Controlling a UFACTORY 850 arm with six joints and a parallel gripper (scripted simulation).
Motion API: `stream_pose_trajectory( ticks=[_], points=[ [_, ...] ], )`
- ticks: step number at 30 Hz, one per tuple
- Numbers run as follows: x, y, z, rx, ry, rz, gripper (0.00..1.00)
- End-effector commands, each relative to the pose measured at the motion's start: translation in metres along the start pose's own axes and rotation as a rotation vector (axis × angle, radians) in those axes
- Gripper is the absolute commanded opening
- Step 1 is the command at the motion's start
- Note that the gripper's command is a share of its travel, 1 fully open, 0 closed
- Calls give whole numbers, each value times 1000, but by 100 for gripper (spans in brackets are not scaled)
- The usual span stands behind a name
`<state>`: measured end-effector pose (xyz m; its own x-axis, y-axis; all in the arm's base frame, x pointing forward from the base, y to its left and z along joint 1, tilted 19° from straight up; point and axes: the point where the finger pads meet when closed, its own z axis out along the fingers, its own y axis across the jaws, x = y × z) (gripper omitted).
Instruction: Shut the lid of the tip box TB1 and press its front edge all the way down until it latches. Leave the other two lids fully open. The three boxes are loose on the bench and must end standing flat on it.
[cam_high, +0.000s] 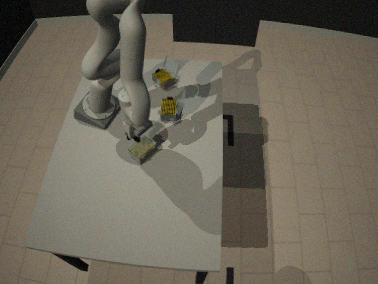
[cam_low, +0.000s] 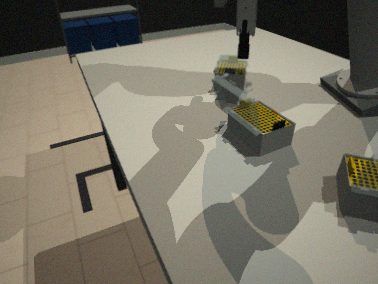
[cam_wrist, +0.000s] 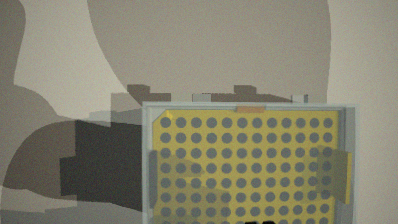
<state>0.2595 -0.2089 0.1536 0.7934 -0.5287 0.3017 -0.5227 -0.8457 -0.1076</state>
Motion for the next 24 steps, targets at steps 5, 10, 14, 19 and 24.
stream_pose_trajectory(
  ticks=[5, 10, 14, 19, 24],
  points=[
    [0, 0, 1, 0, 15, -1, 0],
    [1, 0, 3, 0, 15, -1, 0],
    [1, 0, 4, 0, 15, -1, 0],
    [1, 0, 5, 0, 15, -1, 0],
    [1, 0, 7, 0, 15, -1, 0]
  ],
)
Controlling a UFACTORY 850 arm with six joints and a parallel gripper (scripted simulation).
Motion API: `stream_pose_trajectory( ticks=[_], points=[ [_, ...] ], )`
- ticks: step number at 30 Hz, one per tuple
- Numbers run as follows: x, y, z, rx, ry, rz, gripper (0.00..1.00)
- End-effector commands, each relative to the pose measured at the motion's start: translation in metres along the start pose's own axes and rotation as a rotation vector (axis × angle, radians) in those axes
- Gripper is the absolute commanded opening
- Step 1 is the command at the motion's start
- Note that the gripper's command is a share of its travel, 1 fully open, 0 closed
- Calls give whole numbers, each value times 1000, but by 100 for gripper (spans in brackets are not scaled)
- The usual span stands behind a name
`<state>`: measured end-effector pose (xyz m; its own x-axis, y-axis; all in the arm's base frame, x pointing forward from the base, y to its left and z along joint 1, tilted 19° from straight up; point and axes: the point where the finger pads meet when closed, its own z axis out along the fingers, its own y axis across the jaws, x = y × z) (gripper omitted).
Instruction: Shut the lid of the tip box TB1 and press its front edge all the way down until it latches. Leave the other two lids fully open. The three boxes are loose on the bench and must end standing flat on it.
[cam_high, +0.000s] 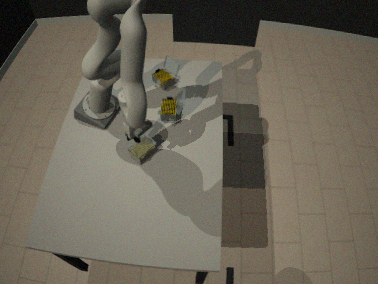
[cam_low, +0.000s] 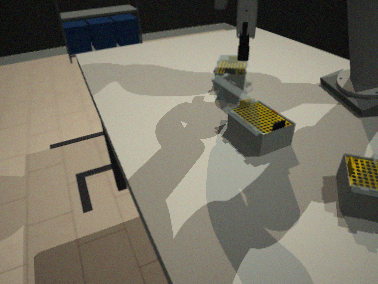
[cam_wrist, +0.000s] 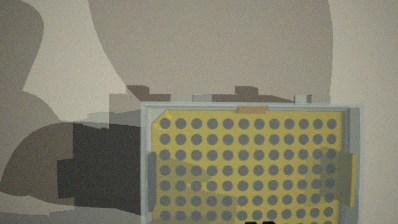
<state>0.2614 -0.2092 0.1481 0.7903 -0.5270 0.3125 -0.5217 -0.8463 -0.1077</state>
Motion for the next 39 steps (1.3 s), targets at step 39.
stream_pose_trajectory(
  ticks=[39],
  points=[
    [1, 0, 4, -1, 3, 0, 0]
  ],
)
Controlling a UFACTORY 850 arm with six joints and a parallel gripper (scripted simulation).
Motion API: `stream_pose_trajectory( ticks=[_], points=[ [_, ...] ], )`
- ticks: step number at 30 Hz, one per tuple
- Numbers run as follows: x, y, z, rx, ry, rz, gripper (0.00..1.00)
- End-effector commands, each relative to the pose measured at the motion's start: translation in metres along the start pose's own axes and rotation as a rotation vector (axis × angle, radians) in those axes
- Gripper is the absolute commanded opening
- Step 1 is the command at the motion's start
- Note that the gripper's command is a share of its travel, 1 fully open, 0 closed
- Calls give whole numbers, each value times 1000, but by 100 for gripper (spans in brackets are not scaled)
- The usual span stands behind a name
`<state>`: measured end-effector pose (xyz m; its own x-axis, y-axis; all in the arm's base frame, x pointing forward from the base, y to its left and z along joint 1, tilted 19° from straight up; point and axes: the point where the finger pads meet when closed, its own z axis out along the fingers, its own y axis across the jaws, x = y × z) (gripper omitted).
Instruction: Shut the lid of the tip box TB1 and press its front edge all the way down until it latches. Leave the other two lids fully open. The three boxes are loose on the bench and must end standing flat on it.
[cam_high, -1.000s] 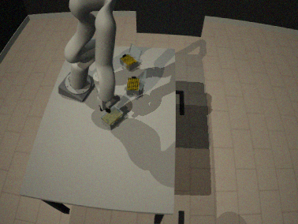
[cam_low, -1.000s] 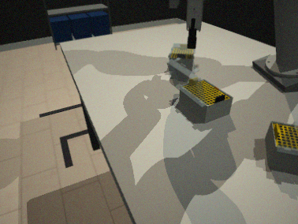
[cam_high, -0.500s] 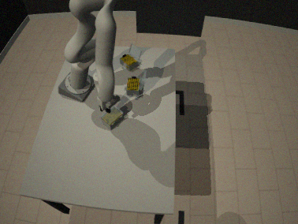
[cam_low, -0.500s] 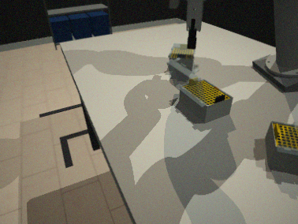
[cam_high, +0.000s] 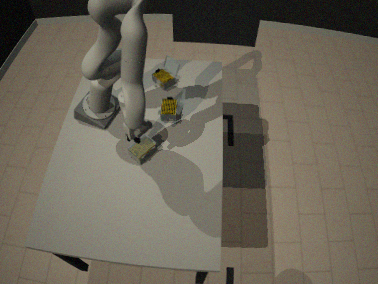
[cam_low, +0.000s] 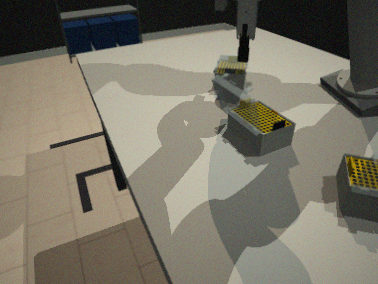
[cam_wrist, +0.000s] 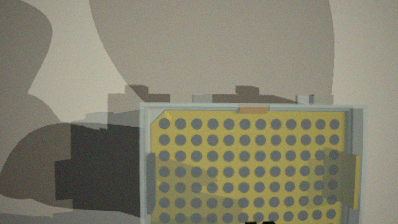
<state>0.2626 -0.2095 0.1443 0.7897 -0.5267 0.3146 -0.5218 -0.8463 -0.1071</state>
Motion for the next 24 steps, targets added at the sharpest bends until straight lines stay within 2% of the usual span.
stream_pose_trajectory(
  ticks=[1, 8, 24],
  points=[
    [1, 0, 0, 0, 1, 0, 0],
    [1, 0, 0, 0, 1, 0, 0],
    [1, 0, -24, 0, 1, 0, 0]
  ],
)
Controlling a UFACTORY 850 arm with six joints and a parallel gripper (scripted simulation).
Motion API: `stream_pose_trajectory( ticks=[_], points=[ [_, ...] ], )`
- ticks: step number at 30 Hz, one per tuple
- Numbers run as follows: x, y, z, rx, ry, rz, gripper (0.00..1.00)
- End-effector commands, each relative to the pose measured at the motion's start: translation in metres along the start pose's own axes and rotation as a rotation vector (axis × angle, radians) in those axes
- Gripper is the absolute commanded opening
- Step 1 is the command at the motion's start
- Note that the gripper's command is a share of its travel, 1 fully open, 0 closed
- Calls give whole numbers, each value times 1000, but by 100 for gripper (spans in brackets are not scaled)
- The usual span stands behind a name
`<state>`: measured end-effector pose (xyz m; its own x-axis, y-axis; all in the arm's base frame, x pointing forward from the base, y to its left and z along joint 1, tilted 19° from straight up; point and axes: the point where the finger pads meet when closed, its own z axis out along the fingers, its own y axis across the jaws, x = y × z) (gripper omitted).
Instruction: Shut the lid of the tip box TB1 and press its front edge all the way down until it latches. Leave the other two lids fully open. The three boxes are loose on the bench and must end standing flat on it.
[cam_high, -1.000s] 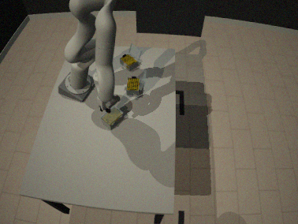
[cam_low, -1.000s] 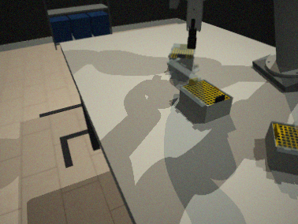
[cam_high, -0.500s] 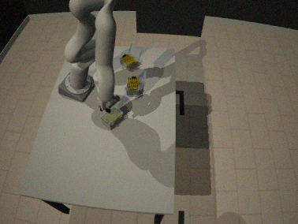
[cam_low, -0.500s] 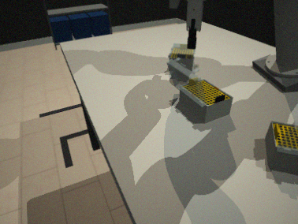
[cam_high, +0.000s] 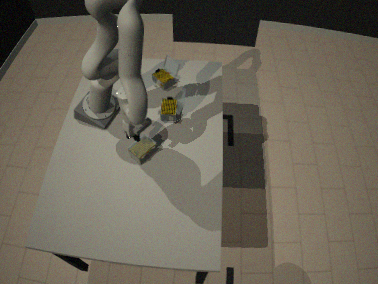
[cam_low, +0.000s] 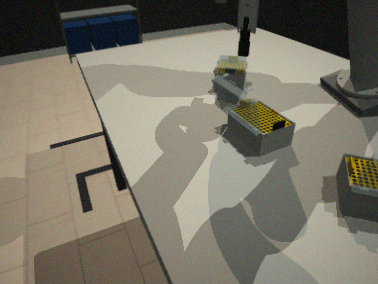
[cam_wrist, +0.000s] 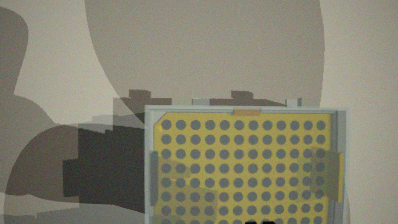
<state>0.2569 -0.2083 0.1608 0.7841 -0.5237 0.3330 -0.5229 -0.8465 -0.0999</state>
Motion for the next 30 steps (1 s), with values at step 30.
stream_pose_trajectory(
  ticks=[30],
  points=[
    [1, 0, -32, 7, -18, 1, 0]
  ],
)
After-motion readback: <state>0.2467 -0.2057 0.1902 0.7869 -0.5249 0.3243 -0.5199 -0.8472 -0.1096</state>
